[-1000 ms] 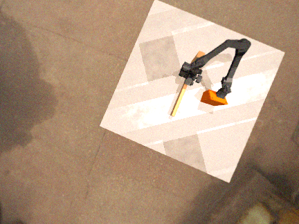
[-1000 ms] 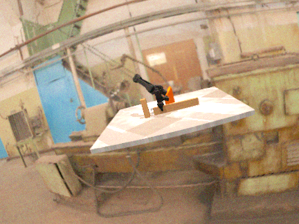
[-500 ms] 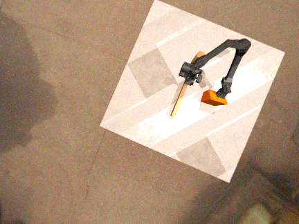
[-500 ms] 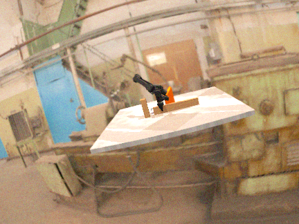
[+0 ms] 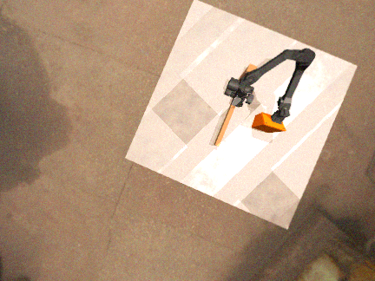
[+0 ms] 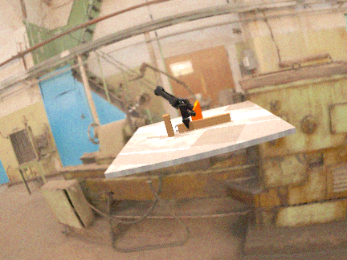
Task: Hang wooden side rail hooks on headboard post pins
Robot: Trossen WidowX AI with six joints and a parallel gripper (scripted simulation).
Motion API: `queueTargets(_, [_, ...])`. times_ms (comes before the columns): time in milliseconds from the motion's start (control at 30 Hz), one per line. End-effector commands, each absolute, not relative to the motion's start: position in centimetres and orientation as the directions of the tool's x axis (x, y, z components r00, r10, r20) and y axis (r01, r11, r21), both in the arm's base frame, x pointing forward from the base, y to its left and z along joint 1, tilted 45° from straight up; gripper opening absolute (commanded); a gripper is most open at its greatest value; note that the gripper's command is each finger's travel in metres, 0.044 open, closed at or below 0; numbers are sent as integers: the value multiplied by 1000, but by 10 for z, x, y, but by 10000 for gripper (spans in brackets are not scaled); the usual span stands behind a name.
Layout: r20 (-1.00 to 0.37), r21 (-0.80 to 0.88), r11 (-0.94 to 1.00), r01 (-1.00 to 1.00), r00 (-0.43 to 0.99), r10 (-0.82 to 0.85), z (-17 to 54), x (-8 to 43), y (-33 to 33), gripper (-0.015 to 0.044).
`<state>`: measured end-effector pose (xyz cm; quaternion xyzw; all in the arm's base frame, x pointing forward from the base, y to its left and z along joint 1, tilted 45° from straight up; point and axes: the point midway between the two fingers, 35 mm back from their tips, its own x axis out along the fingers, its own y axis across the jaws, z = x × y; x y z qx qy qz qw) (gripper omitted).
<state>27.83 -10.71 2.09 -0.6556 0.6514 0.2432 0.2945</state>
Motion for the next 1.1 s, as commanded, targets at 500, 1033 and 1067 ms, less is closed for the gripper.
queueTargets(500, [-702,-66,12,-998,38,-711,24,279,-102,0])
queueTargets(1033, [-702,-66,12,-998,38,-711,26,279,-100,0])
queueTargets(1067, [-702,-66,12,-998,38,-711,26,279,-100,0])
